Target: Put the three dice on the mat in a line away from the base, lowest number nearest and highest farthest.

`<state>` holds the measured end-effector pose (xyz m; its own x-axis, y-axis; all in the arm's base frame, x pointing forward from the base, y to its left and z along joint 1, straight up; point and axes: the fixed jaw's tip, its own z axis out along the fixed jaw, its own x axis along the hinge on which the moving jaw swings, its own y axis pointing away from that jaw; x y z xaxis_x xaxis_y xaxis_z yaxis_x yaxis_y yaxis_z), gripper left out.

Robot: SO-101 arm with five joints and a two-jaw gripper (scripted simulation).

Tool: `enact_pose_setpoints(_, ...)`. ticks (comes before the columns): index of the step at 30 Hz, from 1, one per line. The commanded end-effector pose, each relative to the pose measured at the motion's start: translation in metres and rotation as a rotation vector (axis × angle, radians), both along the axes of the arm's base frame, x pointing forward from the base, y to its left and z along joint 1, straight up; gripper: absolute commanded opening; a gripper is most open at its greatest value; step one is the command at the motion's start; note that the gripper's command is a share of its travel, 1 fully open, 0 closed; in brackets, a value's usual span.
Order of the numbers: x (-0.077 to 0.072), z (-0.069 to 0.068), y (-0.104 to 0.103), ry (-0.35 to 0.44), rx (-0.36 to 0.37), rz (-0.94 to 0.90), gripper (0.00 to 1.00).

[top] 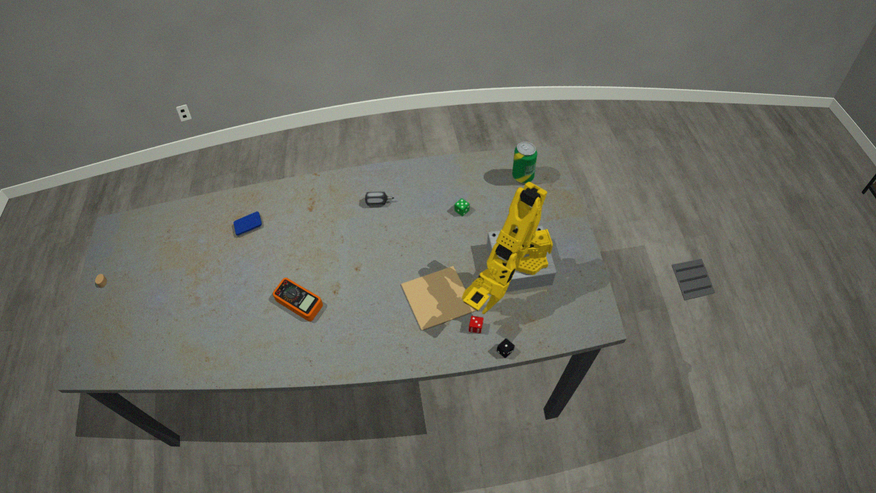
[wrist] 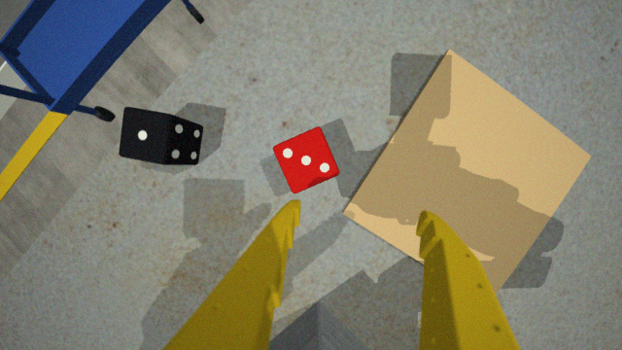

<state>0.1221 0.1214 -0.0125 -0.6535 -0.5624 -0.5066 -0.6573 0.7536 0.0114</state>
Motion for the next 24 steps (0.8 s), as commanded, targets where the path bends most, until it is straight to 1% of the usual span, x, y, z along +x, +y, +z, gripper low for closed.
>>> enact_pose_setpoints(1,-0.0003,0.0000,0.0020,0.008,-0.001,0.003,0.35)
enact_pose_setpoints(24,0.0030,-0.0001,0.0051,0.028,-0.023,0.007,0.35)
